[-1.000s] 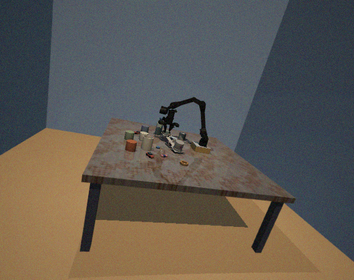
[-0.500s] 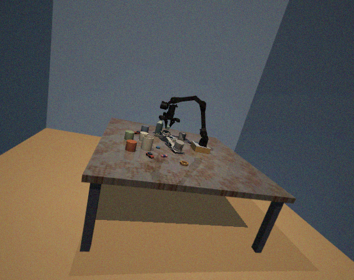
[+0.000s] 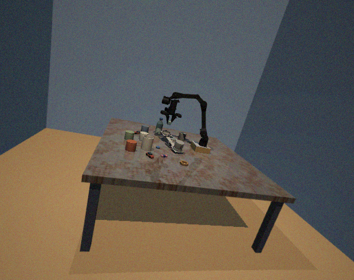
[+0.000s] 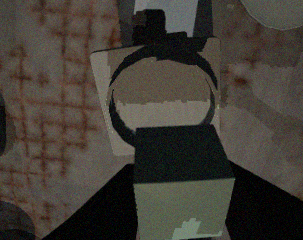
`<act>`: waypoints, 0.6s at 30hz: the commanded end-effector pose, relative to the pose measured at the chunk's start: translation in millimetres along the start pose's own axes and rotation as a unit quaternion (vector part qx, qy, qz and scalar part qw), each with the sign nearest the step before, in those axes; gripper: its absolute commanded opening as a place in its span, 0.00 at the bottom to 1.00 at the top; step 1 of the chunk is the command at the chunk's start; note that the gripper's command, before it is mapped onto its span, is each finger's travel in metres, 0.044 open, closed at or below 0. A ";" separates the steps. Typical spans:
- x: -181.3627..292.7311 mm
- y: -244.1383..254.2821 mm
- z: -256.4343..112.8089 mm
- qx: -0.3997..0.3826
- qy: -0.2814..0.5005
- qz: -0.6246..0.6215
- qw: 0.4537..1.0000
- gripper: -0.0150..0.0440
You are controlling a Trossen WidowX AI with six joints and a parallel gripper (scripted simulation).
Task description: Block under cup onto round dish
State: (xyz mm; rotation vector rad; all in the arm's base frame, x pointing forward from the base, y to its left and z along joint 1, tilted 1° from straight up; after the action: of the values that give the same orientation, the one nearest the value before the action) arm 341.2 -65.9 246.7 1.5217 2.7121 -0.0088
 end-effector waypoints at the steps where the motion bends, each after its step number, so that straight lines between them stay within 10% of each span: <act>1: -17.3 -18.9 12.1 0.000 0.001 0.004 1.000 0.25; 18: -66.9 -121.8 80.7 0.006 -0.002 0.004 1.000 0.25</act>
State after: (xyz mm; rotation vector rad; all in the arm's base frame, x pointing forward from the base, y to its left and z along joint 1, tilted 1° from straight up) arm 292.1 -169.1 179.9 1.5379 2.7116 -0.0250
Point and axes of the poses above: the point midway between the two fingers, 35 mm back from their tips, its own z axis out along the fingers, its own y axis across the jaws, x = y × z, the point moved 9 cm from there along -z, back along the fingers, and after that the axes turned 13 degrees about -z, right-handed, at the moved point
